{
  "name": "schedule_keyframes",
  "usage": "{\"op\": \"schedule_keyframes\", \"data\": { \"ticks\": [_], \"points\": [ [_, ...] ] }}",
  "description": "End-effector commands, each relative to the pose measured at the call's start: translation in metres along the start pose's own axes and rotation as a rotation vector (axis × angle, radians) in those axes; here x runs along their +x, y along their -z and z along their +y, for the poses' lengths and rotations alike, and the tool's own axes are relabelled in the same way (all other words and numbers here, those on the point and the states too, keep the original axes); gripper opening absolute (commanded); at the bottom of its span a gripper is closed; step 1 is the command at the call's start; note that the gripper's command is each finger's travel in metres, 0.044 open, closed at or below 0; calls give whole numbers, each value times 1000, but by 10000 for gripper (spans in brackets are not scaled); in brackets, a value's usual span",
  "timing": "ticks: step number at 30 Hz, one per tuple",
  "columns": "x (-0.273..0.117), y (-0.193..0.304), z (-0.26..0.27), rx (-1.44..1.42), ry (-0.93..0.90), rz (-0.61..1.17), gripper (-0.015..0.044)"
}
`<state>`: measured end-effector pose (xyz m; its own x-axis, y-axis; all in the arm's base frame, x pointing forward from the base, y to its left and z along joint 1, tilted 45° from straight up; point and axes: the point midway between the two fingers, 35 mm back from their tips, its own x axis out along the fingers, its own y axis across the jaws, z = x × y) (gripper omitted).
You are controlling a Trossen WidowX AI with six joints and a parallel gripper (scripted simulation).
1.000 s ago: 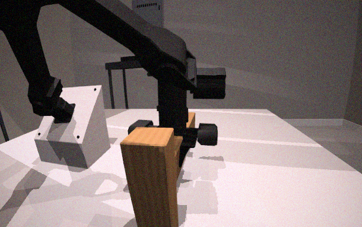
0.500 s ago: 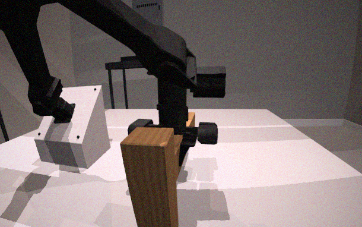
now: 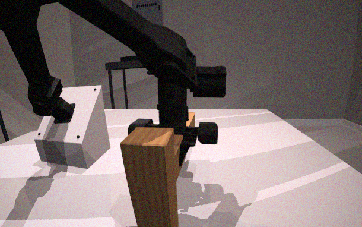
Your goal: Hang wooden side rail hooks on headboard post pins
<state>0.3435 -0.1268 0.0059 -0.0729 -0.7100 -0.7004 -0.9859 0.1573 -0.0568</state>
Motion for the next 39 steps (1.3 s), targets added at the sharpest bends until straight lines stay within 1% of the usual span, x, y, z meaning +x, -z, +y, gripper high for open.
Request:
{"op": "schedule_keyframes", "data": {
  "ticks": [1, 39],
  "points": [
    [-6, 2, -6, 7, 21, -6, 0],
    [-6, 6, -10, 7, 22, -5, 0]
  ]
}}
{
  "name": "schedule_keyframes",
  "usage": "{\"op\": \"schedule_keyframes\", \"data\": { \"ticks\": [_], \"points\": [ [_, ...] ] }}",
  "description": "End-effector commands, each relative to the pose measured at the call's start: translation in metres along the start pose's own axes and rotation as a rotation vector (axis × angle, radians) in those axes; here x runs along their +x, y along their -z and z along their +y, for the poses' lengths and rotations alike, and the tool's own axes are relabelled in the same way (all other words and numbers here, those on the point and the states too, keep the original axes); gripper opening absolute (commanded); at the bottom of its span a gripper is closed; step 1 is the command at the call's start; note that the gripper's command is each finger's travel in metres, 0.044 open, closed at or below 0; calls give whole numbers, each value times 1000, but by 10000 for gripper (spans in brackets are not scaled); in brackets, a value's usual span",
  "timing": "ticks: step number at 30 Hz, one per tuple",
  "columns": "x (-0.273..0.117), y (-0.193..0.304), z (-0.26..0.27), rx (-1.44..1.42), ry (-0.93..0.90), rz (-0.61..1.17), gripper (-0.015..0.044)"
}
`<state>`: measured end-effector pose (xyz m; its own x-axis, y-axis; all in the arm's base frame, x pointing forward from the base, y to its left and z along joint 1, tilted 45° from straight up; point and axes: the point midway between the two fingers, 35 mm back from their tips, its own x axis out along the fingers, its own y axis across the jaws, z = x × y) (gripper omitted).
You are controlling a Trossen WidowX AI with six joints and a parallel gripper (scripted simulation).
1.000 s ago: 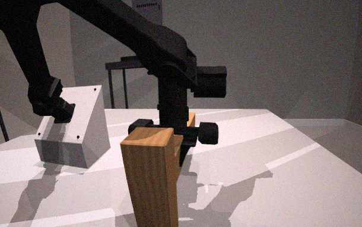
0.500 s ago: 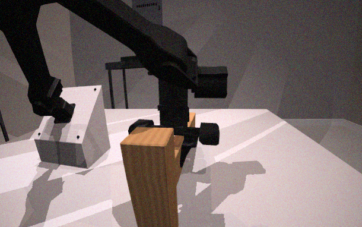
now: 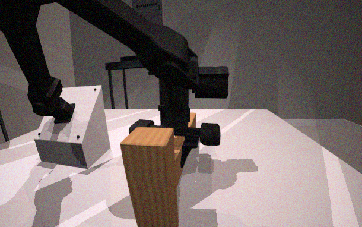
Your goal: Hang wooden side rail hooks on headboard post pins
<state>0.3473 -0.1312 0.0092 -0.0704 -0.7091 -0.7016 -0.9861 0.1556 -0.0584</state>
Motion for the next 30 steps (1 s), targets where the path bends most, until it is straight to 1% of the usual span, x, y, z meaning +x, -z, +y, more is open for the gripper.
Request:
{"op": "schedule_keyframes", "data": {
  "ticks": [1, 30],
  "points": [
    [-6, 1, -6, 7, 19, -4, 0],
    [-5, 4, -9, 7, 19, -3, 0]
  ]
}}
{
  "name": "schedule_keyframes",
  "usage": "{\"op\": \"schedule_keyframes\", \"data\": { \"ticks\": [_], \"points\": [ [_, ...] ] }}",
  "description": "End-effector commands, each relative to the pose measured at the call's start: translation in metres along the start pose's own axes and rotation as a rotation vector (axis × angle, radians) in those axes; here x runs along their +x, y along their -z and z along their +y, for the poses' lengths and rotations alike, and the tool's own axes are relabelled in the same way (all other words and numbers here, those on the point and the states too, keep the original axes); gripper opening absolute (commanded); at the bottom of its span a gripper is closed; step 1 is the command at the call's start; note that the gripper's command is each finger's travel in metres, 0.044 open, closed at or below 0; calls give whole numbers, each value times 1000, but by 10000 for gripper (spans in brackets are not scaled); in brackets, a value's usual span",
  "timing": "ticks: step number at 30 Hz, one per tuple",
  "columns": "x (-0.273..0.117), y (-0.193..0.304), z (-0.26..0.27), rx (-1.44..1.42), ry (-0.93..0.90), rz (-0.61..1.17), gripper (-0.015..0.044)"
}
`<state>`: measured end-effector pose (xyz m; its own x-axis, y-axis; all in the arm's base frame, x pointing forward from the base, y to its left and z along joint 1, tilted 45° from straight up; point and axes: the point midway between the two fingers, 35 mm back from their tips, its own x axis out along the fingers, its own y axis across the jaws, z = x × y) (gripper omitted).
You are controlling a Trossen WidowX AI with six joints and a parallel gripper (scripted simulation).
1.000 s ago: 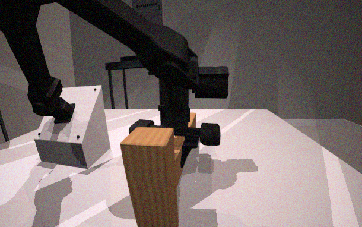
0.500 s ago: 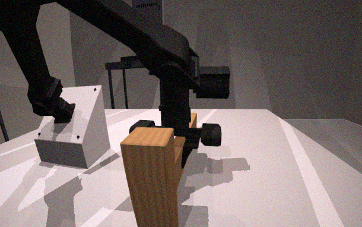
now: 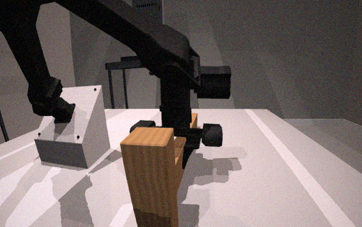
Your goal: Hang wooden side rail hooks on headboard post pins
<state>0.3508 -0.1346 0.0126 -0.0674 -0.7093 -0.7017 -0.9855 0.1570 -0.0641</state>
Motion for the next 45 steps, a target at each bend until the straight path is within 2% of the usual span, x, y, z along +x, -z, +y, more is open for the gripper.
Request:
{"op": "schedule_keyframes", "data": {
  "ticks": [1, 45],
  "points": [
    [-5, 0, -5, 2, 16, -3, 0],
    [-7, 5, -3, 2, 16, -3, 0]
  ]
}}
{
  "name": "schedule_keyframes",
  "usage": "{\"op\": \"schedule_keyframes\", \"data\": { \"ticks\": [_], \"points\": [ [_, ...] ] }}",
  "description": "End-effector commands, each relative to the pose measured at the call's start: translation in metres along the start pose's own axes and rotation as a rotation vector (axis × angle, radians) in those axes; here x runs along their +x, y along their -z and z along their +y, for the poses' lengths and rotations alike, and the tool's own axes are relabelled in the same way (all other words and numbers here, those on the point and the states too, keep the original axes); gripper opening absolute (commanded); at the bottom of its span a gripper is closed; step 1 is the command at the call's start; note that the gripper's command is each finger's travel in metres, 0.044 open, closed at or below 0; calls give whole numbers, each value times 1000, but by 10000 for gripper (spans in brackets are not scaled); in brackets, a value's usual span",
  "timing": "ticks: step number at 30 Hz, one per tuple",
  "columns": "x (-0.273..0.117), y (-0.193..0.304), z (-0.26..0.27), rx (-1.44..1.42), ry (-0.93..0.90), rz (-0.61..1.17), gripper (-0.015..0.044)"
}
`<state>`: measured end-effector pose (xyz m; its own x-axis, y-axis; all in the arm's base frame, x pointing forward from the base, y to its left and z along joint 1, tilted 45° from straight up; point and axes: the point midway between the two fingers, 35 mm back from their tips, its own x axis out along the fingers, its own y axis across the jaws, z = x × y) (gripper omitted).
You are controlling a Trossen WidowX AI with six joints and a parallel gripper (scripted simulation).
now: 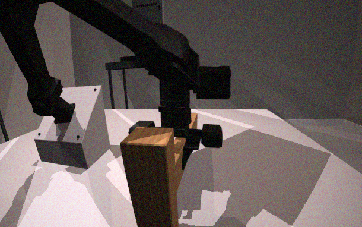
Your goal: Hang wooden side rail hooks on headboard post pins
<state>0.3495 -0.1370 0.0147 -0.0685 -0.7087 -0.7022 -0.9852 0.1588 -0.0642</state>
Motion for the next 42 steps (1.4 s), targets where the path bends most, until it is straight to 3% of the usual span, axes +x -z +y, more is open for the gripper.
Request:
{"op": "schedule_keyframes", "data": {
  "ticks": [1, 42],
  "points": [
    [-7, 2, -3, 1, 17, -2, 0],
    [-6, 6, -4, 1, 18, -2, 0]
  ]
}}
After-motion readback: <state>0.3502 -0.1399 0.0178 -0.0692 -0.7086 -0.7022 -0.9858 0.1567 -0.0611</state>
